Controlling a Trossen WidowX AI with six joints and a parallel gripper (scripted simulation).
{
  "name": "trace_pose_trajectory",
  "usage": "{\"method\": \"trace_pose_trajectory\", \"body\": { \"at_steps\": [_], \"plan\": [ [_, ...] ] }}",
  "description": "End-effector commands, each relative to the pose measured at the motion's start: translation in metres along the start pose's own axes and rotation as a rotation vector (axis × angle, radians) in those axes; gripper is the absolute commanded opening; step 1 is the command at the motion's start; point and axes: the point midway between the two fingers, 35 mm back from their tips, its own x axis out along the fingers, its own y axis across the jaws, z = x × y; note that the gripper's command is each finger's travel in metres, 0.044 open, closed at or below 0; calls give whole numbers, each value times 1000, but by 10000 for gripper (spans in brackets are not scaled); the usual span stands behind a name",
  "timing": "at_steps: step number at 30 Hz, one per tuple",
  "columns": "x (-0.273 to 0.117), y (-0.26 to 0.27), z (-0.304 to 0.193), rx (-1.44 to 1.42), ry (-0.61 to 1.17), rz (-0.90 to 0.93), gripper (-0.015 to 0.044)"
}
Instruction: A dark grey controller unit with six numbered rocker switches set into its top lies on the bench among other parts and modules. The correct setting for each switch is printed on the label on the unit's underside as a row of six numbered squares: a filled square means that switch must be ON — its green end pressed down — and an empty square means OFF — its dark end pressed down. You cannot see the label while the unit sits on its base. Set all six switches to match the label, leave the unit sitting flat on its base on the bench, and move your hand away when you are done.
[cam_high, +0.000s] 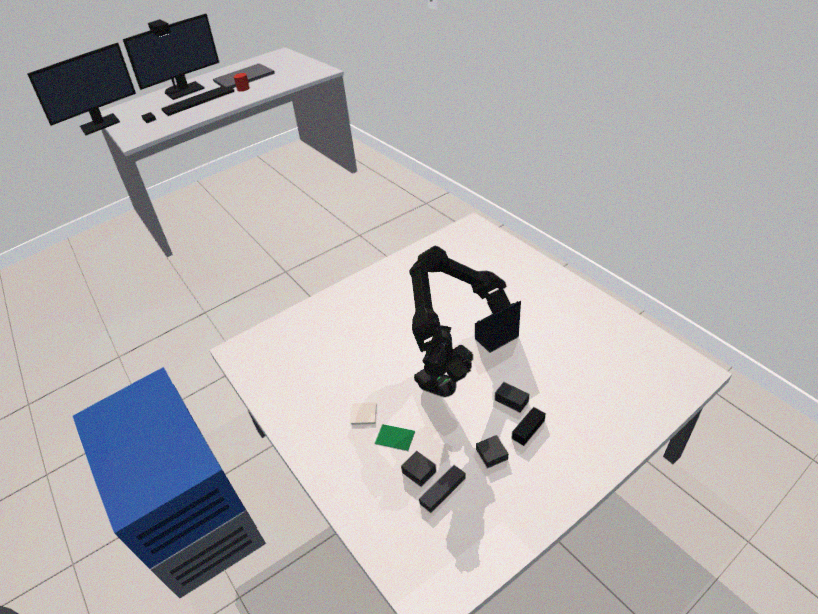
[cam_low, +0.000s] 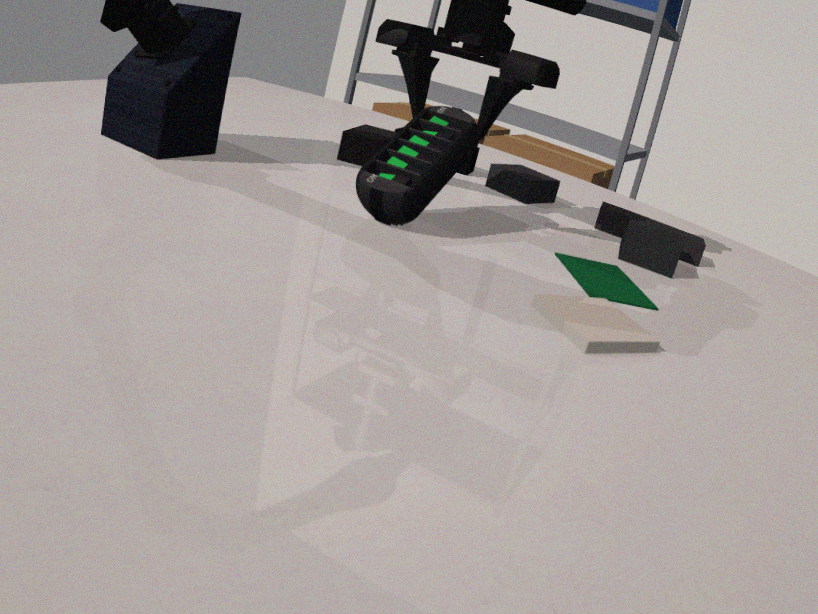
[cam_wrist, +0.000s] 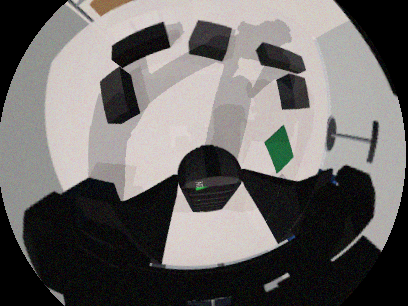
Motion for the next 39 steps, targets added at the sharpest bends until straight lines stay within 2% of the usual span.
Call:
{"method": "trace_pose_trajectory", "body": {
  "at_steps": [1,39],
  "plan": [
    [-4,-1,-6,0,-4,-8,335],
    [-20,0,-31,-1,-81,-7,335]
  ]
}}
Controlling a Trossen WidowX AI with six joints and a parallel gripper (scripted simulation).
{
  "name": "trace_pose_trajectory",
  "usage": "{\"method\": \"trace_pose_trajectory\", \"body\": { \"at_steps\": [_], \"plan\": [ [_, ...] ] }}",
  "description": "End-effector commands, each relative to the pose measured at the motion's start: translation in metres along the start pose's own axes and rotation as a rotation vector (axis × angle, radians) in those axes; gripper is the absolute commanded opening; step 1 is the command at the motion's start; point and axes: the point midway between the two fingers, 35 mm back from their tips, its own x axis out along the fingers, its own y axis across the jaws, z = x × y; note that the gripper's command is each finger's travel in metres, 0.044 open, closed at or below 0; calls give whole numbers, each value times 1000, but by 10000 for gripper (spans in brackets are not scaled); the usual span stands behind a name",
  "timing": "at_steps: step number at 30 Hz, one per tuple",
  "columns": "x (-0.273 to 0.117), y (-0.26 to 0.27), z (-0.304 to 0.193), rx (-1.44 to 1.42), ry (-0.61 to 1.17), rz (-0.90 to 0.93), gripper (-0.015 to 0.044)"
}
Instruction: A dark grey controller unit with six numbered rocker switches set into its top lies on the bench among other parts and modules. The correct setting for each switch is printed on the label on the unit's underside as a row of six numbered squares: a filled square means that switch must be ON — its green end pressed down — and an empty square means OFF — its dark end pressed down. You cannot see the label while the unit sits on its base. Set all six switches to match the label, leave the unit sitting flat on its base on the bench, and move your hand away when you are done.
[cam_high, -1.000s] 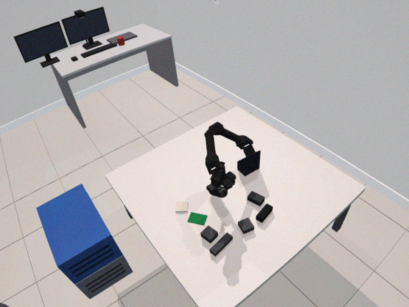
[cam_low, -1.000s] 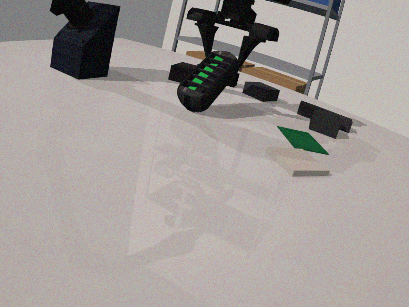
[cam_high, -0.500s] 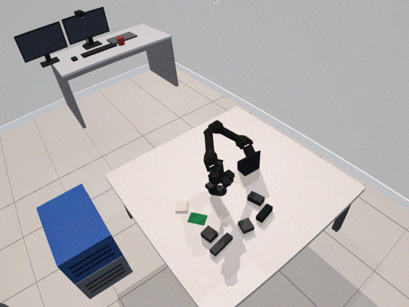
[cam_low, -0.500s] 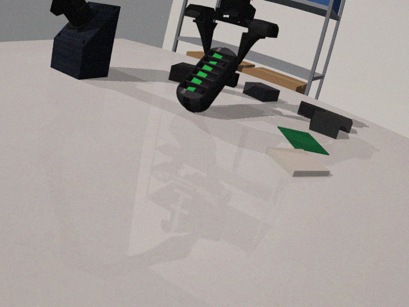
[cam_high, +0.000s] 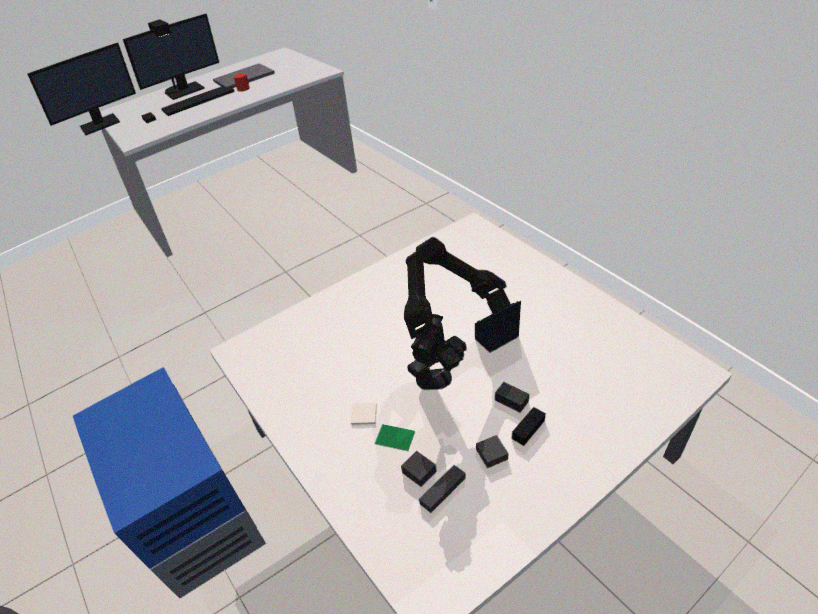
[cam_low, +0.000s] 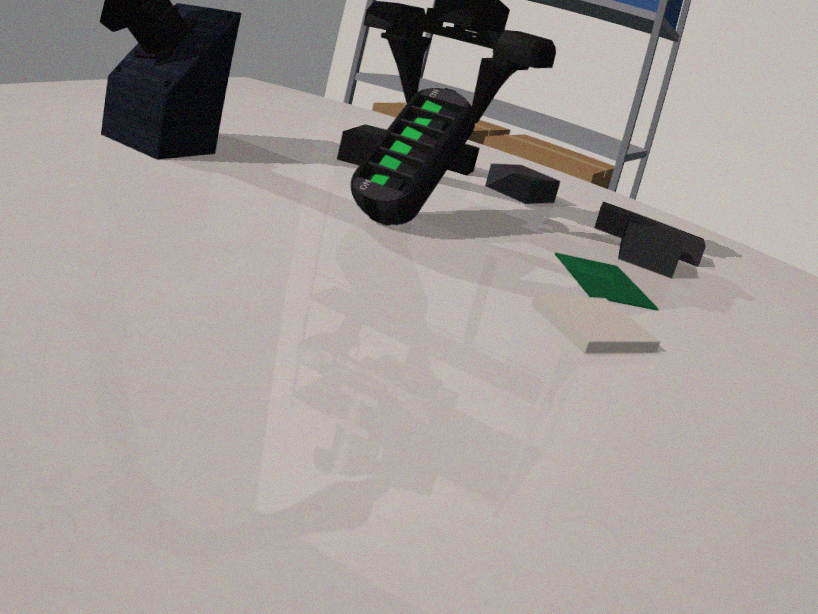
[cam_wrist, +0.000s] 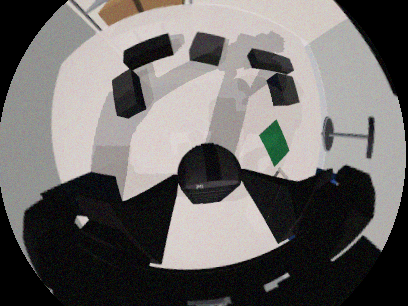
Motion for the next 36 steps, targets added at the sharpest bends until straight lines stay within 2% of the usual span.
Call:
{"method": "trace_pose_trajectory", "body": {
  "at_steps": [1,36],
  "plan": [
    [-3,0,-6,-1,-3,-6,335],
    [-16,0,-33,-2,-76,-6,335]
  ]
}}
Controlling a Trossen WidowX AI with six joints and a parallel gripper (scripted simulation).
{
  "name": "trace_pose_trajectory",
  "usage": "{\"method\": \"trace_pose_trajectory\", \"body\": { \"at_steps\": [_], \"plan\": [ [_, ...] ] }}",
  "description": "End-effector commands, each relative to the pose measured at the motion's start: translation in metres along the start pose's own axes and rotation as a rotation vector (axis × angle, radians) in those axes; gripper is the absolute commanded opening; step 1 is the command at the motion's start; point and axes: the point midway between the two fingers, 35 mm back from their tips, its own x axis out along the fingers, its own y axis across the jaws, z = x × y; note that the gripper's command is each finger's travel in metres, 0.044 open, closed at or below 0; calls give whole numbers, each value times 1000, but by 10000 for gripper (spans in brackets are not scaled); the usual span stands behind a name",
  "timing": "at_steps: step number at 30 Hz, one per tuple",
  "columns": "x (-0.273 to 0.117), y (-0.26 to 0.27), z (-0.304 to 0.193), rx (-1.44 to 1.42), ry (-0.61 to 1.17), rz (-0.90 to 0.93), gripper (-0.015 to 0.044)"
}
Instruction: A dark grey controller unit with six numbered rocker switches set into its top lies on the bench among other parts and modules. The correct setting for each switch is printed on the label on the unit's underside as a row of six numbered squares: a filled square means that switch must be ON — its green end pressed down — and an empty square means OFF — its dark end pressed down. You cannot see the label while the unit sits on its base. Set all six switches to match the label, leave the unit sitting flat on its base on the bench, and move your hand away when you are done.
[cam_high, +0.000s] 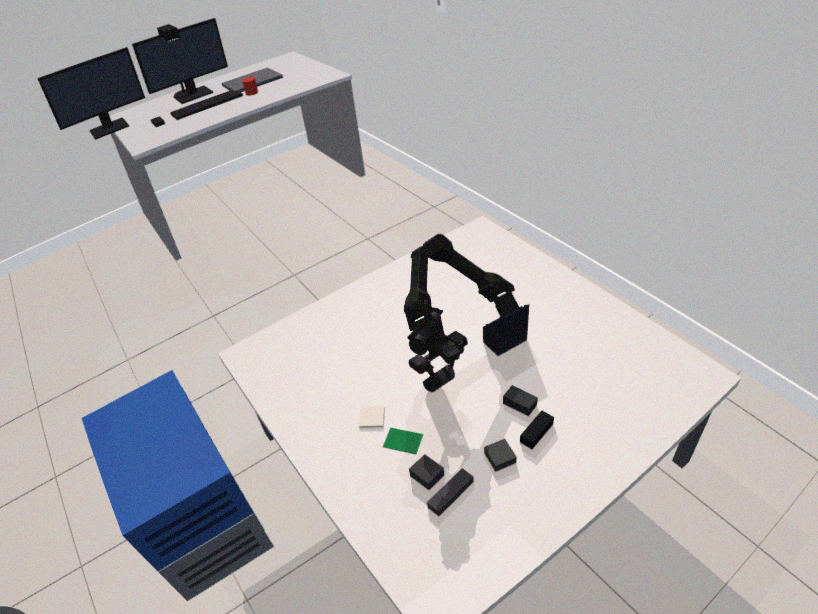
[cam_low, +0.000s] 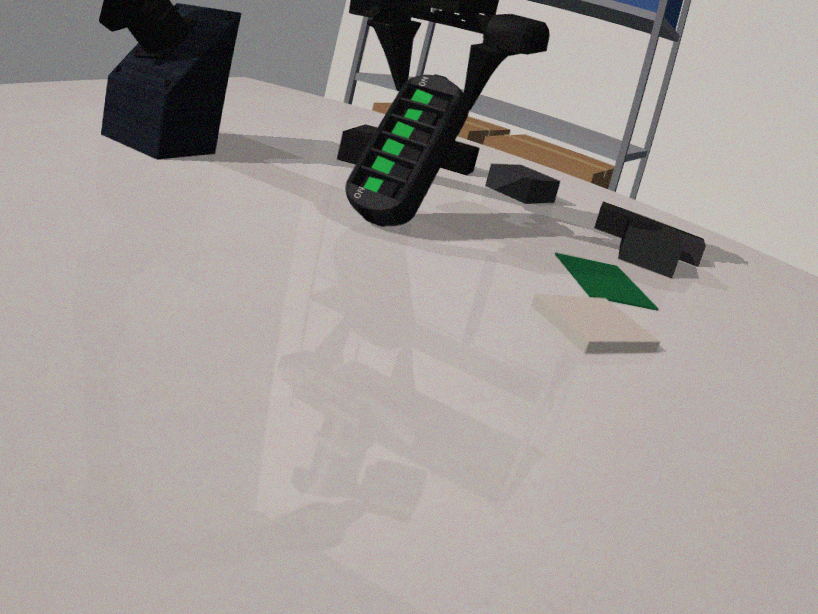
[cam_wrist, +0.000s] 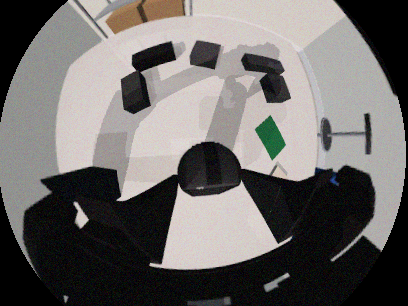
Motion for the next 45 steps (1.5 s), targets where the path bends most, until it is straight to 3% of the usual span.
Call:
{"method": "trace_pose_trajectory", "body": {
  "at_steps": [1,45],
  "plan": [
    [-2,0,-6,1,-1,-5,335],
    [-15,0,-43,0,-89,-4,335]
  ]
}}
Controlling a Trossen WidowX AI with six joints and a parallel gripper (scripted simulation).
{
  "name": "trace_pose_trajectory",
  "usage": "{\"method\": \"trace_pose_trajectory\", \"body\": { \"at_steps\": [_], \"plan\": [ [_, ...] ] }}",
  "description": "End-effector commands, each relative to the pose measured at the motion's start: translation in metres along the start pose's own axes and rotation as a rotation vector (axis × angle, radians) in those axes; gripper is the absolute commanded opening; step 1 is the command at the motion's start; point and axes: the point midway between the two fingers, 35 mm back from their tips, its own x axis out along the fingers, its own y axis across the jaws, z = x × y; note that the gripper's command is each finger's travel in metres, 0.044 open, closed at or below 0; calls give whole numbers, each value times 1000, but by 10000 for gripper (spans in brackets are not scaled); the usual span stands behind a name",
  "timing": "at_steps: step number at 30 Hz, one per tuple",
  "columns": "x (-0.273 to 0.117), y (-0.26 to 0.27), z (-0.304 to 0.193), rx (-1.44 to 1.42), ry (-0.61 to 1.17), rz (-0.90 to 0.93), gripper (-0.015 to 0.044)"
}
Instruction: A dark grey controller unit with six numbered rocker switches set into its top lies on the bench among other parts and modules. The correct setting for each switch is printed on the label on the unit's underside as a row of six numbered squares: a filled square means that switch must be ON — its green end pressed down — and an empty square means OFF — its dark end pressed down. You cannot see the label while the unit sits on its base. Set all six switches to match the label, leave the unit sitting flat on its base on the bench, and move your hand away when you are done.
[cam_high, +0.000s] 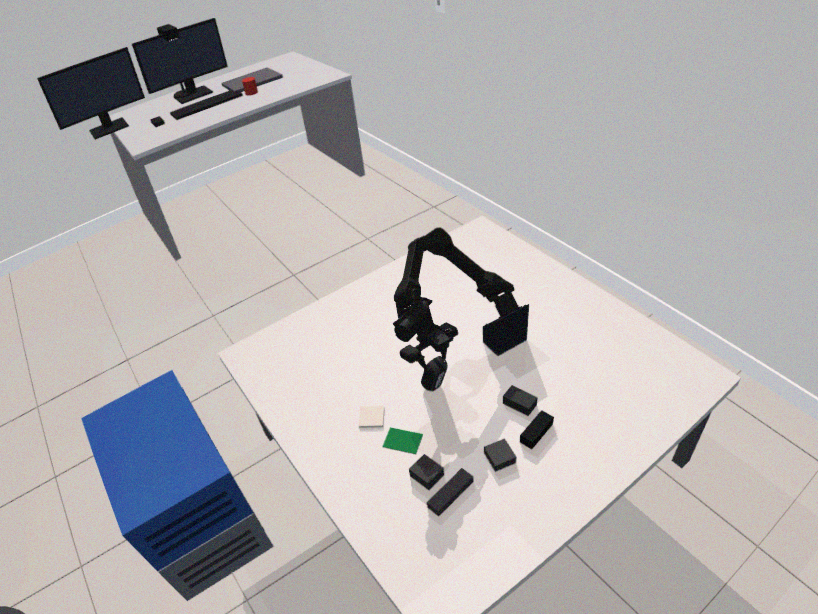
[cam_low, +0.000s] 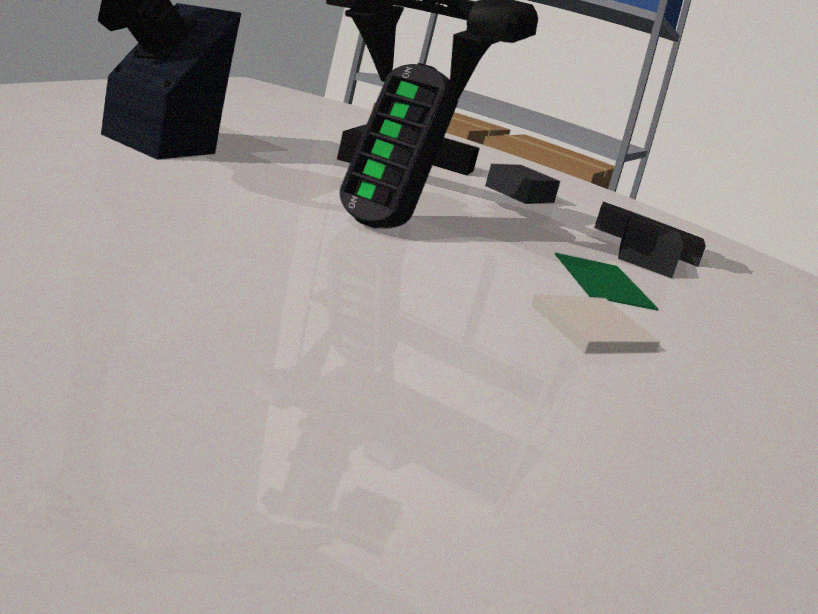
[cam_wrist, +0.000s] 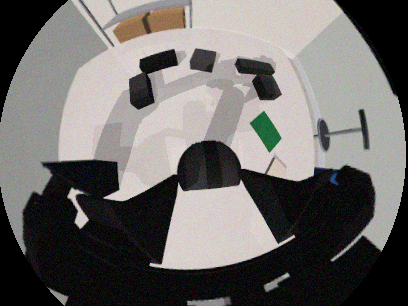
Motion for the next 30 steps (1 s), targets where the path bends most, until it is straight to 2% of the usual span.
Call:
{"method": "trace_pose_trajectory", "body": {
  "at_steps": [1,30],
  "plan": [
    [-1,0,-7,2,8,-1,335],
    [-8,0,-28,2,73,-1,336]
  ]
}}
